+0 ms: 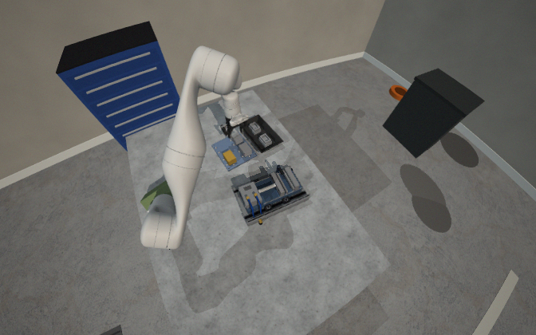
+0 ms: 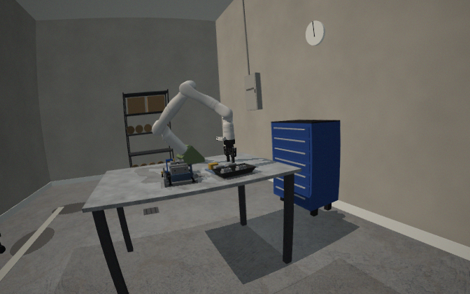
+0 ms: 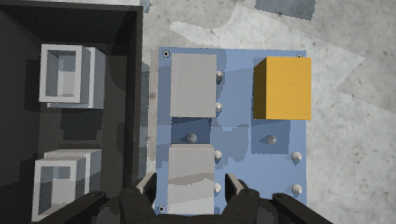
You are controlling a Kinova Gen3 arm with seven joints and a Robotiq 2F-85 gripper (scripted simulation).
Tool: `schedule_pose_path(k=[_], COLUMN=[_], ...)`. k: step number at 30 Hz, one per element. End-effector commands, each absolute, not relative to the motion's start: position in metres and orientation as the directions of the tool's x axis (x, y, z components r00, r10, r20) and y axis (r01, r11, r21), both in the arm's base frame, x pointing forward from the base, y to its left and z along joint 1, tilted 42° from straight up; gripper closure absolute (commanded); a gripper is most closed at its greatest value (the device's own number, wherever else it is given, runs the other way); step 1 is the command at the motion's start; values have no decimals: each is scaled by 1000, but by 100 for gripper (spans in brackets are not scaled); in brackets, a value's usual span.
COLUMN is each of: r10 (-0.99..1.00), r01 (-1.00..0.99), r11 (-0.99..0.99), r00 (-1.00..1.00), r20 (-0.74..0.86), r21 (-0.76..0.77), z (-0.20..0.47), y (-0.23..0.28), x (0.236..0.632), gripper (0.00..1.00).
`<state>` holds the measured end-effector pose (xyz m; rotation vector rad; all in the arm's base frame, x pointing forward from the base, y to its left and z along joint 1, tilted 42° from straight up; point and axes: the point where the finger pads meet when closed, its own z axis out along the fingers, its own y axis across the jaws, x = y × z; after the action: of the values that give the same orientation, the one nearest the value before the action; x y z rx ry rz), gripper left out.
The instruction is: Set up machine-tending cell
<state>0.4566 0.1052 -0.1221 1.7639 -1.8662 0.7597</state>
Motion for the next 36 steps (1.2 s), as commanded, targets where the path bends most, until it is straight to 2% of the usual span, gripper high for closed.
schedule_pose_path(k=[1,36], r10=[-744,-744], r01=[-996,-996], r11=[25,25], r00=[-72,-72], r20=[664,664], r21=[-81,-81], z=[-122,-129], y=[106,100], x=[457,457], gripper=[33,33])
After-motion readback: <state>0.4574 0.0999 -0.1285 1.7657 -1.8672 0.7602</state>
